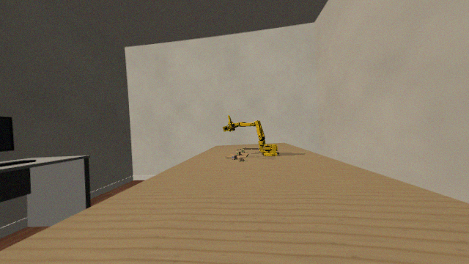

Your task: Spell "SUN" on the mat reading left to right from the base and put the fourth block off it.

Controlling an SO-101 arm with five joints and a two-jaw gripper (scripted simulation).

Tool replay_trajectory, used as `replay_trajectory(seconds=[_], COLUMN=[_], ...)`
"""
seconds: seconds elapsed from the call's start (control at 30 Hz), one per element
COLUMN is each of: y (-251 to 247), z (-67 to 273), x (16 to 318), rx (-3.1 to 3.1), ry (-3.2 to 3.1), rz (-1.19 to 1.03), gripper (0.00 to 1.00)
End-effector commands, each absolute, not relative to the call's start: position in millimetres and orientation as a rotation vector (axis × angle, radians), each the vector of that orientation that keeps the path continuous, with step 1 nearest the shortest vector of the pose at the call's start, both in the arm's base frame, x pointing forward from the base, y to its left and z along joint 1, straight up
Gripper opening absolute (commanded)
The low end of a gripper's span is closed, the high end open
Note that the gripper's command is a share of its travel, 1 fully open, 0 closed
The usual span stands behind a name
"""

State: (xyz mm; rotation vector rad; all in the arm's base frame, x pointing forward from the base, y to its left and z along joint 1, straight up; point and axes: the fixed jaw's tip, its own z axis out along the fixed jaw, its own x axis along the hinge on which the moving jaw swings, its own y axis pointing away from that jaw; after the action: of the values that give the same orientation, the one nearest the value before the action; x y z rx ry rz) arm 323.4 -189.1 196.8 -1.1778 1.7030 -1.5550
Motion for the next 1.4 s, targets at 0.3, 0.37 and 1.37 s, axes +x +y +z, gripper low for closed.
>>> replay_trajectory(seconds=[0.3, 0.37, 1.37], y=[-182, -181, -167], z=[260, 266, 316], x=[312, 309, 286], rx=[-1.057, -1.045, -0.947], ry=[1.53, 1.513, 1.371], rz=[-1.705, -1.719, -1.823], gripper=[1.0, 1.0, 1.0])
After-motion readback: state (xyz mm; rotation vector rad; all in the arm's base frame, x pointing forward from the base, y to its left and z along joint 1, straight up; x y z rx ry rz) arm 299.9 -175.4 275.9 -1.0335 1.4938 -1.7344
